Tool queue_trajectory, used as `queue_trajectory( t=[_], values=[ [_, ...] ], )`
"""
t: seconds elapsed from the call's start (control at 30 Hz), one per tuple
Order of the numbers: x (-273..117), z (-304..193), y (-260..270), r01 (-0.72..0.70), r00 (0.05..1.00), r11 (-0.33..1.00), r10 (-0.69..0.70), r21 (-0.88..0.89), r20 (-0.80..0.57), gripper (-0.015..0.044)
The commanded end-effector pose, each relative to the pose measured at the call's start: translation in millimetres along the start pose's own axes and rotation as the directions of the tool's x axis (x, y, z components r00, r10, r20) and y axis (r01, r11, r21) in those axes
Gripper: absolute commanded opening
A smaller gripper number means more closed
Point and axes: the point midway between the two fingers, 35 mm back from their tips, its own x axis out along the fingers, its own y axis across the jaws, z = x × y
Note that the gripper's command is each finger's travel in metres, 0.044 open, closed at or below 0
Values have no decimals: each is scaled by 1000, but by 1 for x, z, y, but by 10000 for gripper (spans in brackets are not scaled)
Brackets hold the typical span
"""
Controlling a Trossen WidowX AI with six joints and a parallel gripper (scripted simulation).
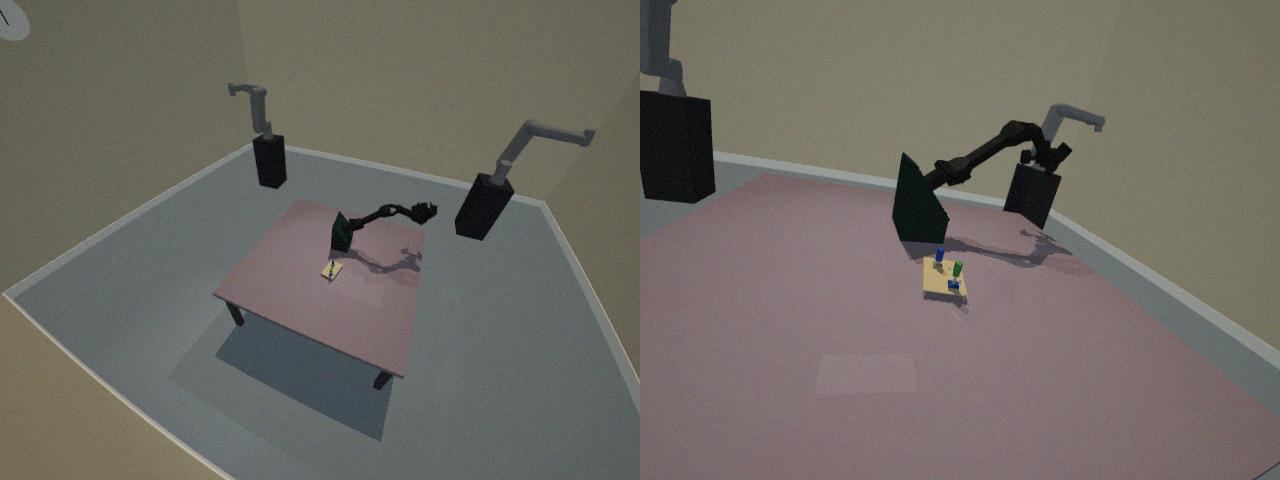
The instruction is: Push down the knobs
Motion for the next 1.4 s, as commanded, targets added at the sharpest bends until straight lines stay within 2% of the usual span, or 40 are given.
queue_trajectory(
  t=[0.0, 0.17, 0.47, 0.83, 1.37],
  values=[
    [0, -1, 0, 1, 1000, 1000, -1, 1, -2, 374],
    [-16, -24, -2, 24, 997, 999, -20, 41, -73, 242],
    [-75, -89, -4, 127, 954, 980, -78, 153, -291, 6],
    [-173, -154, 5, 319, 824, 913, -136, 253, -550, 0],
    [-347, -205, 52, 661, 504, 702, -152, 266, -850, 0]
  ],
)
